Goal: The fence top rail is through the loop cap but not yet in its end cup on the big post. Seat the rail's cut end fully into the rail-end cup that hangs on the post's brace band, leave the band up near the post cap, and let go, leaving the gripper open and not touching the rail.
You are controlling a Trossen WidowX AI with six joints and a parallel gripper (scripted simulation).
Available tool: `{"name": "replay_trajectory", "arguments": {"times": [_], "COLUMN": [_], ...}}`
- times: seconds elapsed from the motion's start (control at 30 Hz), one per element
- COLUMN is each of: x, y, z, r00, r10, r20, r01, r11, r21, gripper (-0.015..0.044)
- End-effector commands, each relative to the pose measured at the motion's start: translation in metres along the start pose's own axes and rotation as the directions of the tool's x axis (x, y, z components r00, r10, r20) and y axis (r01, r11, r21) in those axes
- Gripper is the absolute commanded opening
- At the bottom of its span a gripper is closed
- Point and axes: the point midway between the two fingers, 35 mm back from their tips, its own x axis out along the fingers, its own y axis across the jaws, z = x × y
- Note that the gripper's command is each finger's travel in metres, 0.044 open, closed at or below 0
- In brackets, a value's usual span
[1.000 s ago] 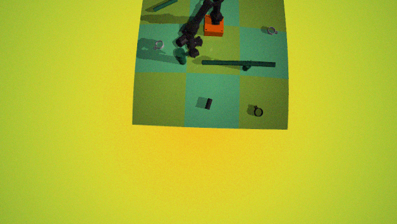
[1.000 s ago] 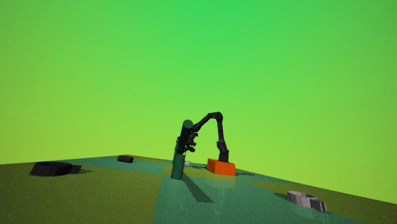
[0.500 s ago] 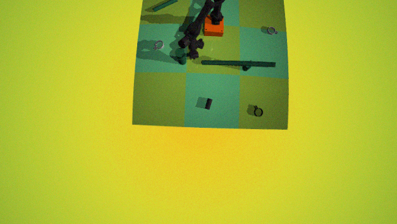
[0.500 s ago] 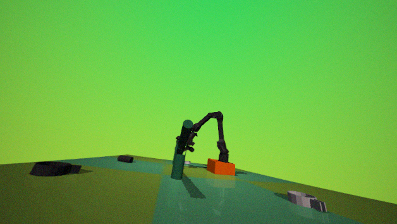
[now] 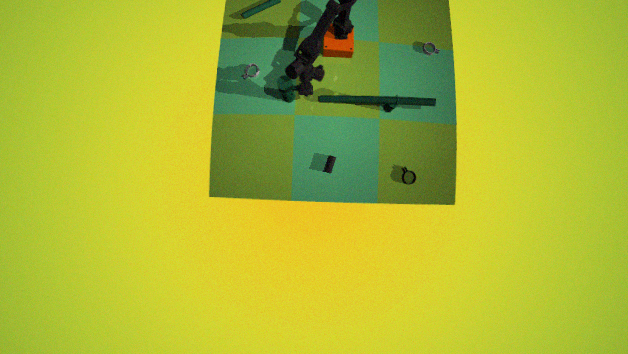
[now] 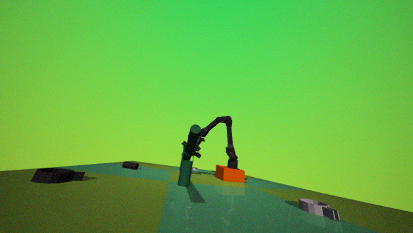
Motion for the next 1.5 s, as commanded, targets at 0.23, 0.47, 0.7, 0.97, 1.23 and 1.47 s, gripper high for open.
{"name": "replay_trajectory", "arguments": {"times": [0.23,0.47,0.7,0.97,1.23,1.47], "x": [0.005,0.0063,0.0055,0.0046,0.0049,0.0049], "y": [-0.0081,-0.0106,-0.0091,-0.0075,-0.0088,-0.0088], "z": [-0.0008,-0.001,-0.0008,-0.0007,-0.0005,-0.0005], "r00": [0.998,0.998,0.998,0.999,0.998,0.998], "r10": [0.003,0.004,0.003,0.002,0.001,0.001], "r20": [-0.055,-0.07,-0.061,-0.051,-0.055,-0.055], "r01": [0.002,0.005,0.003,0.002,0.004,0.004], "r11": [0.996,0.993,0.995,0.996,0.996,0.996], "r21": [0.093,0.119,0.103,0.086,0.094,0.094], "gripper": [0.0,0.0,0.0,0.0,0.0,0.0131]}}
